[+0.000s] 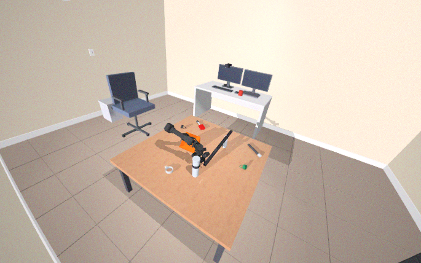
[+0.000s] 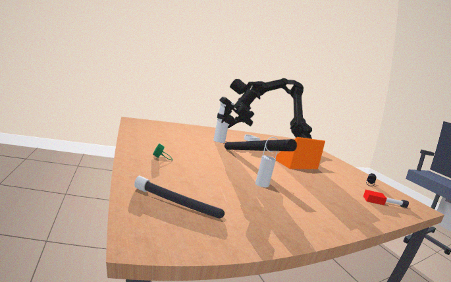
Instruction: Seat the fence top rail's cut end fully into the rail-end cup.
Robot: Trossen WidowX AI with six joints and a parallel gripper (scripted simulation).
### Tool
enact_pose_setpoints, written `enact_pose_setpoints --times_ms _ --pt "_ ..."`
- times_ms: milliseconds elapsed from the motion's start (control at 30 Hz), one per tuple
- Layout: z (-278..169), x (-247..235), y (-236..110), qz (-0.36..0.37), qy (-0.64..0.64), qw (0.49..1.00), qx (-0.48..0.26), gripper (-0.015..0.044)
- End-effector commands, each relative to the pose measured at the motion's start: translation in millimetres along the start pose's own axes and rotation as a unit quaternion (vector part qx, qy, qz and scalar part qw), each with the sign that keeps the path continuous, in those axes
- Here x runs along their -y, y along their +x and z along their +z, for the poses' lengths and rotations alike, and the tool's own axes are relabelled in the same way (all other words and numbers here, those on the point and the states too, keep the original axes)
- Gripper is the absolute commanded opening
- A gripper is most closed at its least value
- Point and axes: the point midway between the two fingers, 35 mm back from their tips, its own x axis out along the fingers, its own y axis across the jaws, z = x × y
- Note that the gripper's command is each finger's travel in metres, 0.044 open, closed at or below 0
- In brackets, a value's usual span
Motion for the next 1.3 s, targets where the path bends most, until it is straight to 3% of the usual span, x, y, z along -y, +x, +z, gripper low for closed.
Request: enact_pose_setpoints --times_ms 0,300,767,1000,1267 --pt "0 0 0 0.000 0.000 1.000 0.000 0.0210" --pt "14 7 -10 0.003 0.002 1.000 0.003 0.0440" --pt "41 17 -31 0.004 0.004 1.000 0.007 0.0440" --pt "75 27 -46 0.025 0.210 0.977 0.014 0.0440" --pt "114 39 -73 0.032 0.451 0.892 -0.001 0.0440"
